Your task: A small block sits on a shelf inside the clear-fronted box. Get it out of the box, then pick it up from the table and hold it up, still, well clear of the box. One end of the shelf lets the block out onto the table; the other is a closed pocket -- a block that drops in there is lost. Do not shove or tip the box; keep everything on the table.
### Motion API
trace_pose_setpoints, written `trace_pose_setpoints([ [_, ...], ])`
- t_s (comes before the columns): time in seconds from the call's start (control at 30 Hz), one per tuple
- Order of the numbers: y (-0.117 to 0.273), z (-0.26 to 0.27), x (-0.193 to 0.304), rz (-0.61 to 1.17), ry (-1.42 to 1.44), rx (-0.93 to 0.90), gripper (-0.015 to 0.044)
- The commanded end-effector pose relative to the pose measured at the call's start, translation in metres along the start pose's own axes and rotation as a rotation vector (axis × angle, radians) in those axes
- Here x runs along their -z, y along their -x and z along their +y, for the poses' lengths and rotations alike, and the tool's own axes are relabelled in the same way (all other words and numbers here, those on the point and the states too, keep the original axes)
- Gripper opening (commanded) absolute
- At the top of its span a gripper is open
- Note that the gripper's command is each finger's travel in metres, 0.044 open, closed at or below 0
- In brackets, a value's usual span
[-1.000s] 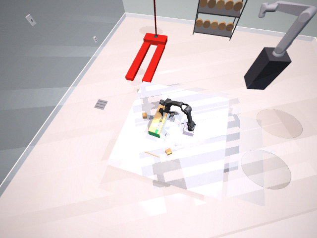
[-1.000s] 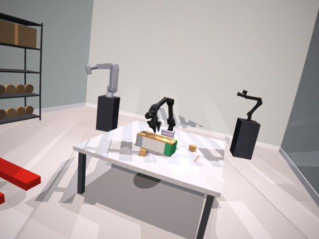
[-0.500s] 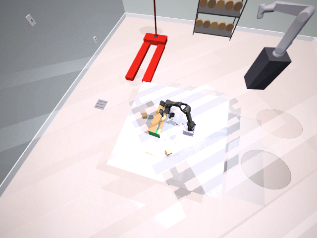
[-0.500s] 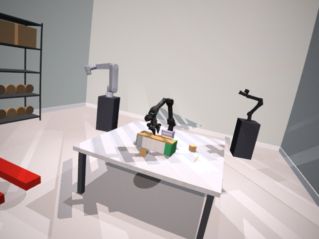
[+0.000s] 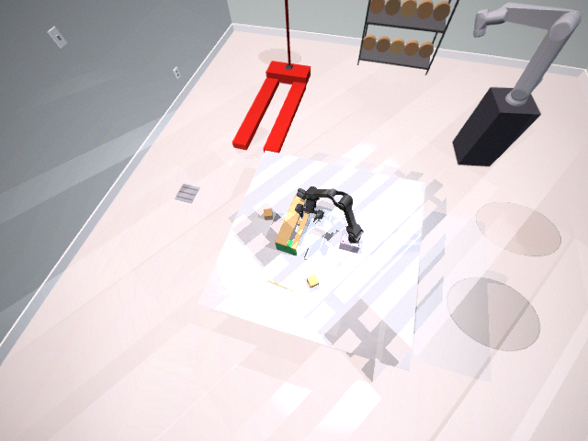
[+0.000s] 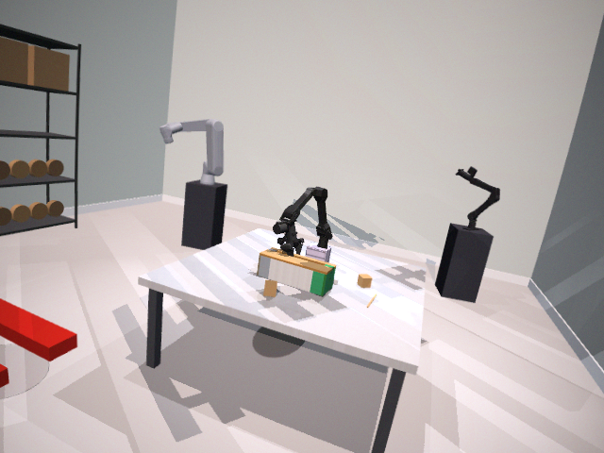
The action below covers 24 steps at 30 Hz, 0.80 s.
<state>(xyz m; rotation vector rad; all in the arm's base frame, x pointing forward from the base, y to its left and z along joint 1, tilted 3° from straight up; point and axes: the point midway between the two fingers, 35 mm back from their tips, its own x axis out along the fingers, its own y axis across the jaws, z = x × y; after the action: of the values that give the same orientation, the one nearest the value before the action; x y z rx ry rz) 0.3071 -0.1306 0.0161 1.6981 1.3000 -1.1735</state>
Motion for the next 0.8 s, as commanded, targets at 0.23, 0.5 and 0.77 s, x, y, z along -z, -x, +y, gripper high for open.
trace_pose_setpoints([
  [0.23,-0.01,-0.002,-0.004,0.0,0.0,0.001,0.04],
  [0.5,-0.016,-0.002,0.01,0.002,-0.001,0.002,0.04],
  [0.77,-0.023,-0.002,0.029,0.004,-0.001,0.003,0.04],
])
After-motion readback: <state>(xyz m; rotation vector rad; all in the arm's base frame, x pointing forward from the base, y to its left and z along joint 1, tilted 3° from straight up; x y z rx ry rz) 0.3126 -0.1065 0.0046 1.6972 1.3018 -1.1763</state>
